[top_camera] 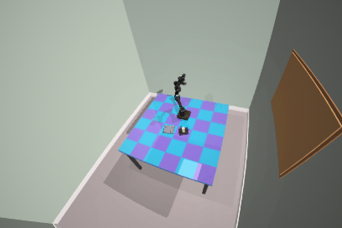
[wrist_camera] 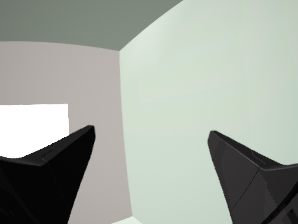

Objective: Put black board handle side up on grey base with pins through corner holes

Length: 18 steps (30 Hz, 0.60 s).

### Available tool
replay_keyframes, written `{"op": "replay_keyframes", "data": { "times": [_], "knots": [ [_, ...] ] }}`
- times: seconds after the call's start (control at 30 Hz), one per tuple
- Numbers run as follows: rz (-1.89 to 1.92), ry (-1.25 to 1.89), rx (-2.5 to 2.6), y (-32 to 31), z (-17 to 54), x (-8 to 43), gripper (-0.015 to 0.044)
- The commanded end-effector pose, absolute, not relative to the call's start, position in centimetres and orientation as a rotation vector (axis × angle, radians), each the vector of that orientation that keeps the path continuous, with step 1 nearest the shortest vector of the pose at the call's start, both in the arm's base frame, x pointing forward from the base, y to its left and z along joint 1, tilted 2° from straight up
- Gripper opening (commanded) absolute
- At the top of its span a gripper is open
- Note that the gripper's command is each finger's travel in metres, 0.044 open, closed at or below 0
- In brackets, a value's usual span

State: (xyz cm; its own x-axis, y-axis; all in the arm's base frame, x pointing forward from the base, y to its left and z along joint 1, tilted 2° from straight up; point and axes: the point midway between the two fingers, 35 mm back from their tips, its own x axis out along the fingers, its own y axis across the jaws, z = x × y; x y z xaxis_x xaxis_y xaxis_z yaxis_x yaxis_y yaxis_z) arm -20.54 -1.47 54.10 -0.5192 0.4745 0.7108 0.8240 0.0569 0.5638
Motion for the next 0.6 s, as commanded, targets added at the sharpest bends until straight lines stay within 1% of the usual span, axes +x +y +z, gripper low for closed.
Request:
{"op": "replay_keyframes", "data": {
  "times": [0.0,0.03,0.17,0.33,0.47,0.57],
  "knots": [
    [-1.431,-2.006,-1.308,-1.3,54.2,-20.3,0.0426],
    [-1.377,-2.007,-1.319,-0.9,54.6,-19.7,0.0440],
    [-0.977,-1.965,-1.376,2.2,57.0,-14.4,0.0440],
    [-0.509,-1.807,-1.399,6.4,58.6,-6.5,0.0440],
    [-0.256,-1.649,-1.403,9.2,58.2,-0.4,0.0440],
    [-0.166,-1.582,-1.398,10.1,57.8,1.9,0.0440]
  ]
}}
